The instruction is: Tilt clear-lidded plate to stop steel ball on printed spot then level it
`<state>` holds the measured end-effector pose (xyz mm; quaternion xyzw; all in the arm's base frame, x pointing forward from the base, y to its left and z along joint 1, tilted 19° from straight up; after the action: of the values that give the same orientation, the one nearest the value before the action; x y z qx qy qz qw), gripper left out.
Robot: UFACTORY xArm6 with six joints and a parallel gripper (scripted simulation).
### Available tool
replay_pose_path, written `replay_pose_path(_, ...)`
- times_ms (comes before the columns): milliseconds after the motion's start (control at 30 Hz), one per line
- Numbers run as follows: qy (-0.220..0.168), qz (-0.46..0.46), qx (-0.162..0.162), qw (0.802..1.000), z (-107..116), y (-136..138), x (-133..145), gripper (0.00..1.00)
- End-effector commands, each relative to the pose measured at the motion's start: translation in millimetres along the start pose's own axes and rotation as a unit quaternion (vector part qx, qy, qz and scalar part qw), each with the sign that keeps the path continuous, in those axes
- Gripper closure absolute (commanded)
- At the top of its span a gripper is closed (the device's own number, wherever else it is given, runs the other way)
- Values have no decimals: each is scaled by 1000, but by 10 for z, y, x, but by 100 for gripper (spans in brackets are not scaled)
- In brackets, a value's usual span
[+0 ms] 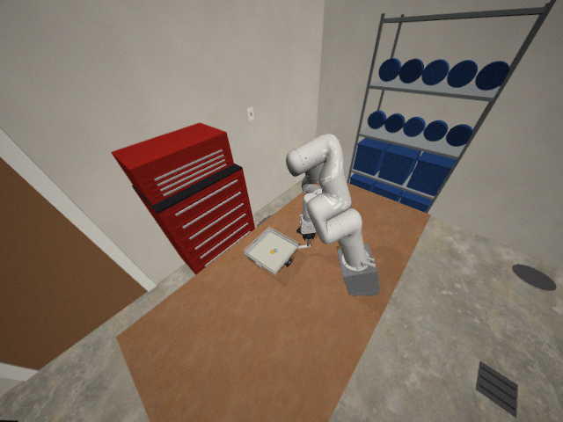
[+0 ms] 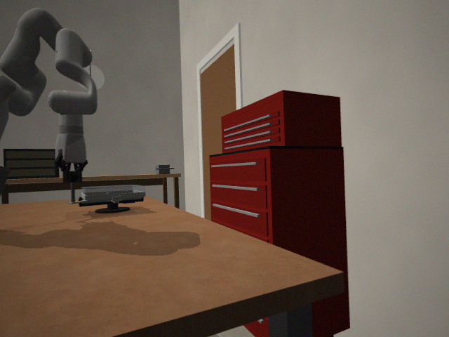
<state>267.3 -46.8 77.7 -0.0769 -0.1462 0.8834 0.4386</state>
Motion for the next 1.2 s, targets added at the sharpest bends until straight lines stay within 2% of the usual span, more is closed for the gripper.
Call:
replay_pose_path(0,1,0,-1,1000,-11,2,-9,100)
replay_pose_path(1167,1,0,-1,1000,-3,3,21,100)
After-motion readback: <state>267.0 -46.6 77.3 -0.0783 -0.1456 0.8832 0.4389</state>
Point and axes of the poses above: the point where the finger pads meet when closed, its own z axis back along the fingers, its own y axis across the jaws, x = y × z, the point moved 7 cm from there along z, back along the fingers, and after that the axes turned 8 degrees about -z, right-handed, at the moved point
